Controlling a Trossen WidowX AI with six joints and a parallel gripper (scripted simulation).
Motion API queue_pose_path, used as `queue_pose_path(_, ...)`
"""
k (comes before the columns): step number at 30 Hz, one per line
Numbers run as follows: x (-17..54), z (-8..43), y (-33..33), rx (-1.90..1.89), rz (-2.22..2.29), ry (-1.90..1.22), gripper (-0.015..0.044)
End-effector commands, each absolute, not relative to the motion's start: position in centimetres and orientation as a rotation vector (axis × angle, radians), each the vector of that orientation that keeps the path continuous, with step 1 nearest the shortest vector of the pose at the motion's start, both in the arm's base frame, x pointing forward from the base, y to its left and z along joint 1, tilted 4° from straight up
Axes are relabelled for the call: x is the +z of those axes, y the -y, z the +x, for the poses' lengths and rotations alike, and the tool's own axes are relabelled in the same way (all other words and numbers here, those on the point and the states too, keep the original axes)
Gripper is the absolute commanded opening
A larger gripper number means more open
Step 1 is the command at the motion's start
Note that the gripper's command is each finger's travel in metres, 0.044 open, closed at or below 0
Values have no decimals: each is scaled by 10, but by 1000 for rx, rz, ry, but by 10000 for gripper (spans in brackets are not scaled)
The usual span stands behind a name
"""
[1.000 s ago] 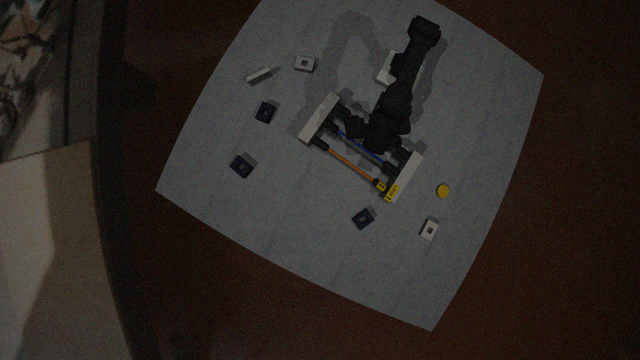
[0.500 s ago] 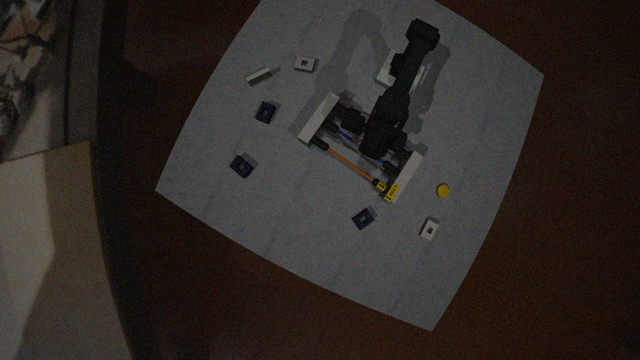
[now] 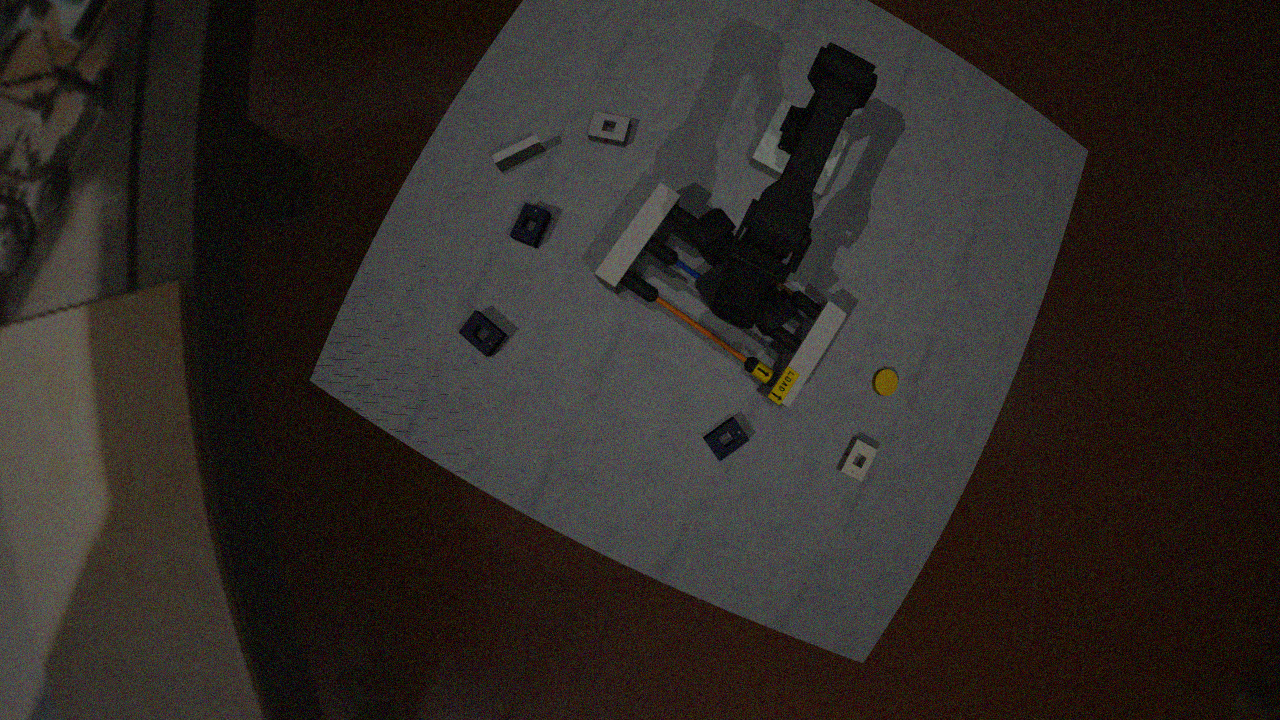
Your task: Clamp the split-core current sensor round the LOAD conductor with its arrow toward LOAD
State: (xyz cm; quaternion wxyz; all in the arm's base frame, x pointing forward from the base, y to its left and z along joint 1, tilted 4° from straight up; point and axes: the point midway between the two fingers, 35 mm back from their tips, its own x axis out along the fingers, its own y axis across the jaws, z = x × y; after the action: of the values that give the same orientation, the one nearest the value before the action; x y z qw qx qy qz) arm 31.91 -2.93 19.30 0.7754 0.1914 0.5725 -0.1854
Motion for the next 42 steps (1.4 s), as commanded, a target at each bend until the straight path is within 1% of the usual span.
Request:
queue_pose_path(1,193,326,31,-498,541,-1202,0)
queue_pose_path(31,192,362,41,-1094,1444,-808,0)
queue_pose_path(42,186,366,42,-1106,1464,-796,0)
